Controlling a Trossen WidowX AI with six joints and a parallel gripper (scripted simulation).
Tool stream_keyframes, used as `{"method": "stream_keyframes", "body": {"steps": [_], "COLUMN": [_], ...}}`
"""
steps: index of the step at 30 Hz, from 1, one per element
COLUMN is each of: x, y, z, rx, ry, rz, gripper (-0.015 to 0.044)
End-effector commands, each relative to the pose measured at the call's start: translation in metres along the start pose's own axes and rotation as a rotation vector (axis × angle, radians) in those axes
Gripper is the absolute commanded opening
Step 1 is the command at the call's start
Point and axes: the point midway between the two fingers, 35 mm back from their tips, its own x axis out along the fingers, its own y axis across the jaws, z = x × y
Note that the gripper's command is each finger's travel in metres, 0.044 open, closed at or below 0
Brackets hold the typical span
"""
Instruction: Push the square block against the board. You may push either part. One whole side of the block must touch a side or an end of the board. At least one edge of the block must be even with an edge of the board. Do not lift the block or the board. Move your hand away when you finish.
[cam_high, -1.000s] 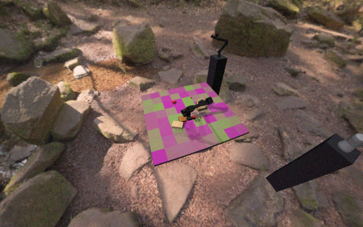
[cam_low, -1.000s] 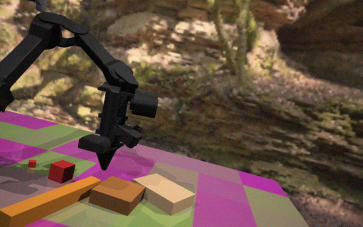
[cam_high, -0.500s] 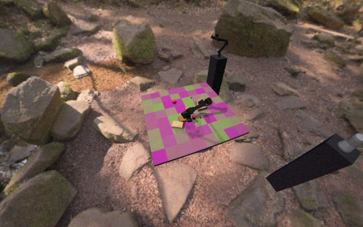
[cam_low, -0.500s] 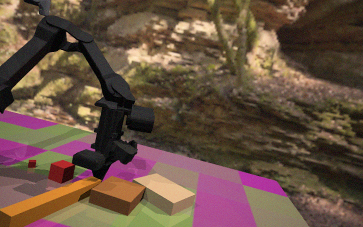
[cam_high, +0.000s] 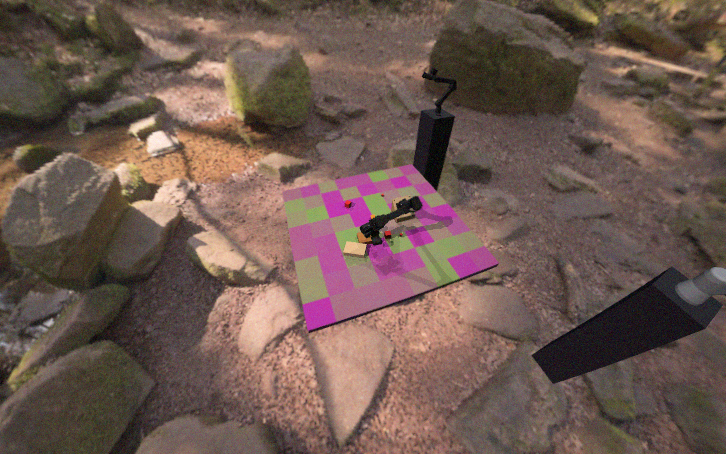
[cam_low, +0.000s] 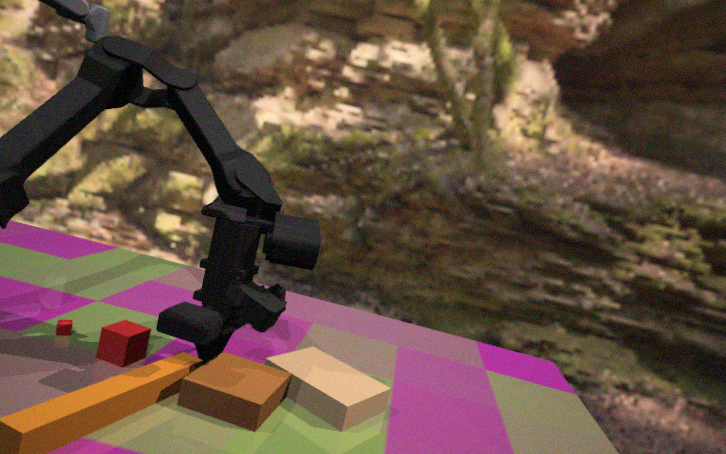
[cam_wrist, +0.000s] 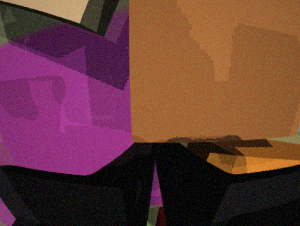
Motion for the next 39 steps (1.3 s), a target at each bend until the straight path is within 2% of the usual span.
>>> {"method": "stream_keyframes", "body": {"steps": [1,39], "x": [-0.001,-0.002], "y": [0.001,0.000], "z": [0.007,0.046], "rx": [-0.005,-0.007], "ry": [-0.004,-0.005], "rz": [0.000,-0.001], "gripper": [0.0000,0.0000]}}
